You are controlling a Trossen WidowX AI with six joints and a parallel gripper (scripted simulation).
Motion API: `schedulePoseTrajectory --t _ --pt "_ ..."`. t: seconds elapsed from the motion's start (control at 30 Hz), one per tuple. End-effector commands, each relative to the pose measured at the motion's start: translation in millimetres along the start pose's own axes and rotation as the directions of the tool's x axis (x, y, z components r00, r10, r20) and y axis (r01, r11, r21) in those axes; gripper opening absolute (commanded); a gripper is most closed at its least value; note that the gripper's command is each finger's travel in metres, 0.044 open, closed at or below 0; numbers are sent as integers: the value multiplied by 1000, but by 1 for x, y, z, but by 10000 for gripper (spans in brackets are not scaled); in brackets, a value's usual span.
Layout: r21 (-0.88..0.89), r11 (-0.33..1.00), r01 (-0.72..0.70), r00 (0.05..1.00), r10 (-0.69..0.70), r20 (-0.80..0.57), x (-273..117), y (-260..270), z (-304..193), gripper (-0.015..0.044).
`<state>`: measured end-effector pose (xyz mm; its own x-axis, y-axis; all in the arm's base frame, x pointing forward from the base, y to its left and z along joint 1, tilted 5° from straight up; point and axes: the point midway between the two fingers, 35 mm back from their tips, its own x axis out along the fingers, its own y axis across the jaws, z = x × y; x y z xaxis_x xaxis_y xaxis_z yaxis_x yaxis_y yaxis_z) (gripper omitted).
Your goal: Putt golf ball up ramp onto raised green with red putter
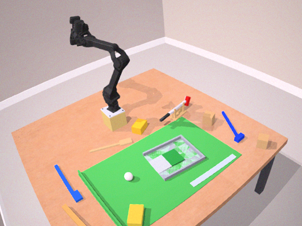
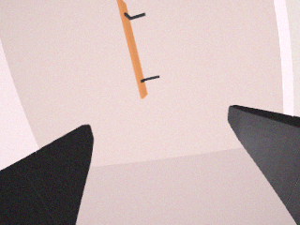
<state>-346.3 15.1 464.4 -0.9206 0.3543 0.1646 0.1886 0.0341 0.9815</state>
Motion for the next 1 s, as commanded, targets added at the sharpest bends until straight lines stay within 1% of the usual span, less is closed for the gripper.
schedulePoseTrajectory --t 0.0,0.03,0.13,0.23,0.37,0.47,0.63,0.67,0.7,0.8,0.97 --pt "-4 1000 3 1000 -3 -8 -1 -1 -2 426" --pt "-18 1000 10 999 -10 -31 -2 -3 -10 440" --pt "-99 994 38 985 -54 -162 -16 -16 -51 440" --pt "-187 981 41 949 -97 -299 -37 -28 -92 440" --pt "-294 956 7 872 -150 -467 -74 -43 -143 440" --pt "-359 932 -44 794 -185 -579 -108 -53 -176 440" --pt "-430 887 -166 638 -236 -733 -171 -67 -220 440" --pt "-420 885 -200 606 -225 -763 -183 -64 -225 440" --pt "-410 879 -242 564 -217 -797 -199 -63 -232 440" --pt "-421 830 -365 430 -251 -867 -246 -73 -251 440" --pt "-364 730 -578 190 -314 -930 -331 -91 -270 440"
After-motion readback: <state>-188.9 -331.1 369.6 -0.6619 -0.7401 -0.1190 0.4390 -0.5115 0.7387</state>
